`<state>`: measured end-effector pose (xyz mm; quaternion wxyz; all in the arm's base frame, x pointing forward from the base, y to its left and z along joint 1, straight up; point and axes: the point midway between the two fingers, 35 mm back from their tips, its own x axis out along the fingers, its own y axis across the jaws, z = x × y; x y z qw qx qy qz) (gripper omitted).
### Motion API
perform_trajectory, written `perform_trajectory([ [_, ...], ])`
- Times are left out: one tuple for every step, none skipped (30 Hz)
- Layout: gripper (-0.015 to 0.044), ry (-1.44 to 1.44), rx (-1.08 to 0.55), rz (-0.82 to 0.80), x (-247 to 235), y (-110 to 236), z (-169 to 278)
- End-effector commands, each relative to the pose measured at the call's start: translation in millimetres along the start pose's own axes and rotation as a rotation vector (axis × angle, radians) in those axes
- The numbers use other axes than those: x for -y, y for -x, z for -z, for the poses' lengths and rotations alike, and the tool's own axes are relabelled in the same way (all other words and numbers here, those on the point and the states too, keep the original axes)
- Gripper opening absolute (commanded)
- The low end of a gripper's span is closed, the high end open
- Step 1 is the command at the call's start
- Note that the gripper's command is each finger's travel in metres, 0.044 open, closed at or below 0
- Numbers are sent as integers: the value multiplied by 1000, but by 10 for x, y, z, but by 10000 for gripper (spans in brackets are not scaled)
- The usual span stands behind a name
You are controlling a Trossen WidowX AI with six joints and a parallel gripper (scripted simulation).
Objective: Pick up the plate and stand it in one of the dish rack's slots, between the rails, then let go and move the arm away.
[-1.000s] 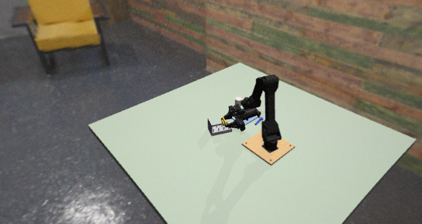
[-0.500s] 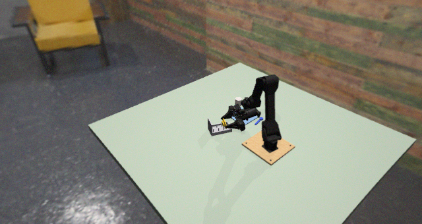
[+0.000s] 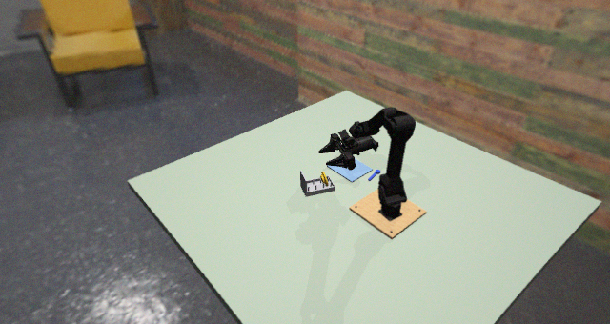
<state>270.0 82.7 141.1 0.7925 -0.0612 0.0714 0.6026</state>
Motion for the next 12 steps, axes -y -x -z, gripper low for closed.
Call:
perform_trajectory([
  [400, 13, 9, 1, -4, 45, -231],
  [400, 13, 9, 1, -4, 45, -231],
  [400, 13, 9, 1, -4, 45, -231],
  [400, 13, 9, 1, -4, 45, -231],
  [400, 9, 5, 1, -1, 47, -232],
  [400, 0, -8, 4, 7, 54, -234],
  [400, -16, -30, 7, 20, 65, -238],
  [400, -36, -56, 13, 35, 80, -244],
  [400, -55, -82, 18, 49, 96, -250],
  [400, -75, -107, 25, 62, 113, -257],
  [400, -94, -133, 32, 74, 132, -263],
  [400, -114, -159, 39, 85, 151, -271],
])
